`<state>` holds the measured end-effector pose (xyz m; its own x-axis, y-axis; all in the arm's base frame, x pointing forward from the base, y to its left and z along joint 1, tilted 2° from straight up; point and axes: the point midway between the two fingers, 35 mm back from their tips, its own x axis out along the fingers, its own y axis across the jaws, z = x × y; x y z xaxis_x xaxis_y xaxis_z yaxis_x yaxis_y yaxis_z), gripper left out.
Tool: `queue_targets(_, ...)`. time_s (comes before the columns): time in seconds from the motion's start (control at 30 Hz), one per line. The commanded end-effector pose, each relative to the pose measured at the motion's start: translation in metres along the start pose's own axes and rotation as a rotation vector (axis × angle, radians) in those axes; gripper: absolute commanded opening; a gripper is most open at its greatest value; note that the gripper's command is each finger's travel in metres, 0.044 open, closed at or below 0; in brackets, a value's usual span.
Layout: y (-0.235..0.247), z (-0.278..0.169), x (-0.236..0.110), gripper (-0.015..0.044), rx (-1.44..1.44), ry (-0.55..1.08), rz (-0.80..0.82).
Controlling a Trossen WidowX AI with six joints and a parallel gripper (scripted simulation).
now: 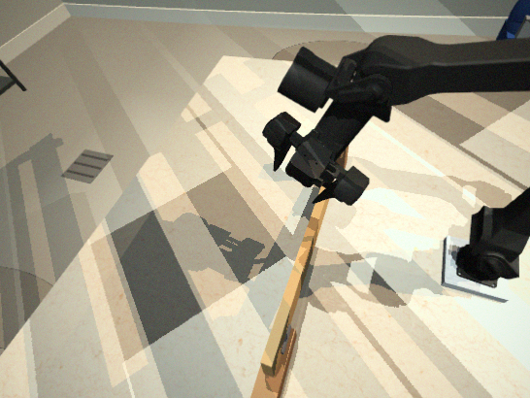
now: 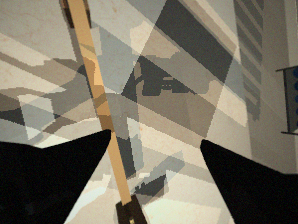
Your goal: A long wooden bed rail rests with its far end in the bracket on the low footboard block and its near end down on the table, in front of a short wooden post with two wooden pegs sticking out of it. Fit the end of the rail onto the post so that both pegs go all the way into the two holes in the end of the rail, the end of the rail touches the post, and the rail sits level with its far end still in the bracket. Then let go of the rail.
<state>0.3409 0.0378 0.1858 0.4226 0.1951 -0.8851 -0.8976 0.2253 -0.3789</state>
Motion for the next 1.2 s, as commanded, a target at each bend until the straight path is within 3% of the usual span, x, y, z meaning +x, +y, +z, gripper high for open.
queue_targets(0.0,0.007,-0.050,0.026,0.0440,-0.111,0.137,0.167)
queue_targets(0.13,0.024,-0.099,0.048,0.0440,-0.255,0.222,0.394)
queue_targets(0.2,0.027,-0.106,0.051,0.0440,-0.278,0.229,0.433)
queue_targets(1.17,0.039,-0.113,0.083,0.0440,-0.278,0.228,0.433)
